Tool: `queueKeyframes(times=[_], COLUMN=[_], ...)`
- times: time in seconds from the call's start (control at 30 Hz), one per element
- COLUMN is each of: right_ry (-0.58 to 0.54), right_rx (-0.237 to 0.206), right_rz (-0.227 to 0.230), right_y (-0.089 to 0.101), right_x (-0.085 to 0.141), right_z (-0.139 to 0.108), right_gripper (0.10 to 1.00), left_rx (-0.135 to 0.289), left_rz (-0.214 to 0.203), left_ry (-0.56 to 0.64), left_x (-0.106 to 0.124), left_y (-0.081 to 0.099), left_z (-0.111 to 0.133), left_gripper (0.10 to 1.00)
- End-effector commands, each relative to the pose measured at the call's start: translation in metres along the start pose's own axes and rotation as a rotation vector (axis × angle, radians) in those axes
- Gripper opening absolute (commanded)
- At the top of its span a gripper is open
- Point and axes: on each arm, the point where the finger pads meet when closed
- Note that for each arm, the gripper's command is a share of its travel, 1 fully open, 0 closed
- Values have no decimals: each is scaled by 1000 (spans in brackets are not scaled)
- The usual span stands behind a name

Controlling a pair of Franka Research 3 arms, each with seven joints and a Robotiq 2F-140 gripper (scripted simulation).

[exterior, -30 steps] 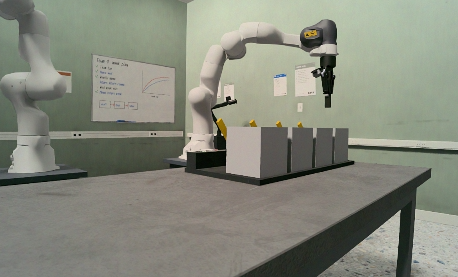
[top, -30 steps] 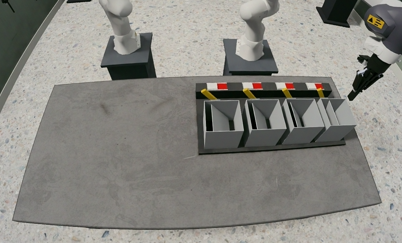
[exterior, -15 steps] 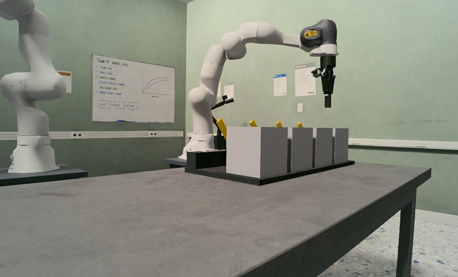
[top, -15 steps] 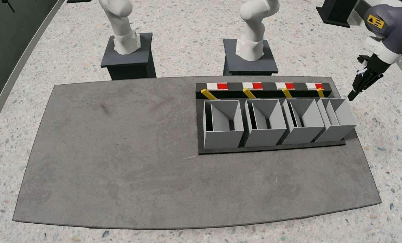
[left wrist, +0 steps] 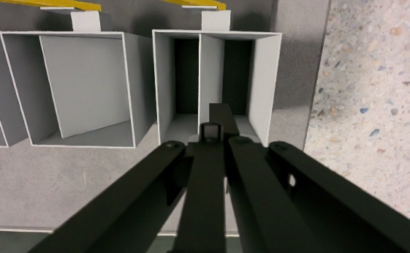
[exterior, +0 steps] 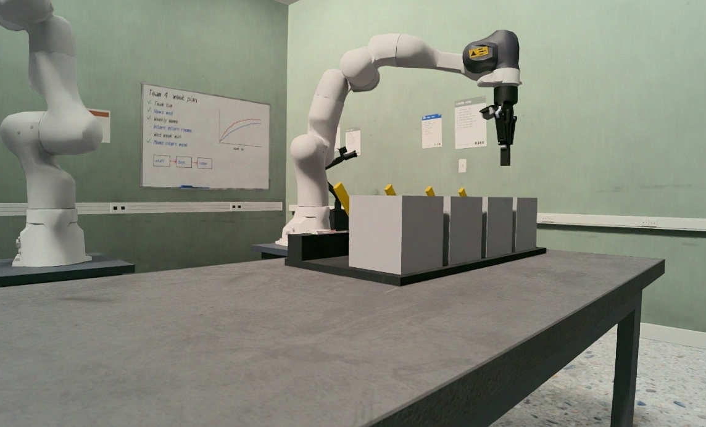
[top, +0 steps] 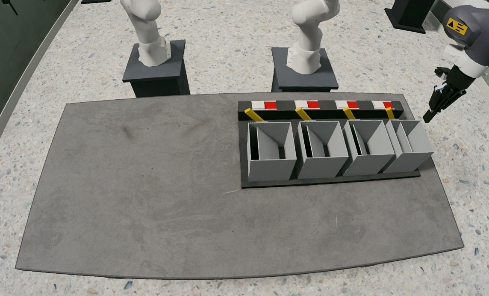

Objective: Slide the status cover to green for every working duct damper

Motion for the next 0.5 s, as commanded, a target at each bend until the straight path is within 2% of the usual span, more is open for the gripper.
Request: queueKeyframes(times=[0.0,0.47], right_ry=[-4,-4], right_rx=[0,0], right_rz=[1,1], right_y=[0,0], right_x=[1,1], right_z=[0,0], right_gripper=[1000,1000], left_rx=[3,4], left_rz=[-5,-5], left_ry=[-4,50], left_x=[-1,0], left_y=[-2,-2], left_z=[-1,-1], left_gripper=[99,99])
Point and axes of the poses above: on each arm, the point where the finger pads meet when closed, its own y axis back along the fingers, its own x axis across the jaws, z = x × y, and after that the axes turned 4 degrees about -y, right-handed
